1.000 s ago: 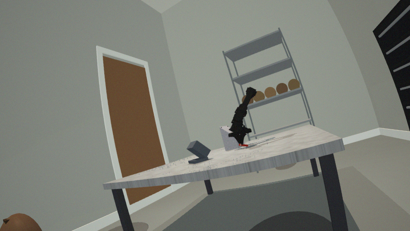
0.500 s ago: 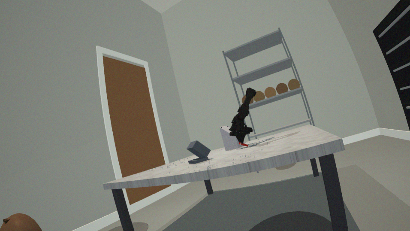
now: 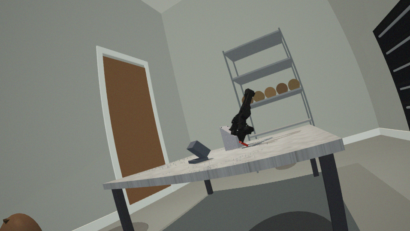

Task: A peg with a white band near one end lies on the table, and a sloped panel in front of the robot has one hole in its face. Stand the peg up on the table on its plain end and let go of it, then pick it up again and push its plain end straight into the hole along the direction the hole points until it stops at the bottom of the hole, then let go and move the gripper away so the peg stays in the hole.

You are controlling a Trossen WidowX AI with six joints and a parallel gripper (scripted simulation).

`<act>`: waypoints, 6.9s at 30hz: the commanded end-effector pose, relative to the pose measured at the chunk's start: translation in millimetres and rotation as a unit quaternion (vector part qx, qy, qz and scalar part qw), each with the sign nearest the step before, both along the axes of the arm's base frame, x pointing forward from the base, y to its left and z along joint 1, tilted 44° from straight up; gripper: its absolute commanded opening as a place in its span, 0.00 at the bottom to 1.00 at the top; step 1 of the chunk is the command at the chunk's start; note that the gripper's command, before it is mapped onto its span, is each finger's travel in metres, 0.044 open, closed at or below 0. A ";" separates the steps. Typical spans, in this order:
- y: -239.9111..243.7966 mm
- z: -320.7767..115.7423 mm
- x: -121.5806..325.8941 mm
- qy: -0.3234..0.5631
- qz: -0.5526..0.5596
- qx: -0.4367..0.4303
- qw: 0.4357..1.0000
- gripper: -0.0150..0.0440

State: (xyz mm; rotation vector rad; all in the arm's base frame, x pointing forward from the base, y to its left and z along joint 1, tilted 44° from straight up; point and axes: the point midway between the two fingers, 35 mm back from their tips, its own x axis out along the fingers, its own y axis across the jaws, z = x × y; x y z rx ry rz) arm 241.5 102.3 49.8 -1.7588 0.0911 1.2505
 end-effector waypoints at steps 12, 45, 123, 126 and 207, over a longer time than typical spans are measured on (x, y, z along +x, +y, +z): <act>1.4 4.7 -9.0 -0.035 -0.042 -0.033 0.998 0.34; 8.6 14.3 -28.0 -0.112 -0.134 -0.108 0.979 0.34; 29.3 16.7 -54.8 -0.215 -0.254 -0.209 0.920 0.34; 29.9 16.5 -55.2 -0.215 -0.254 -0.209 0.919 0.34; 35.1 14.8 -60.6 -0.246 -0.274 -0.225 0.902 0.34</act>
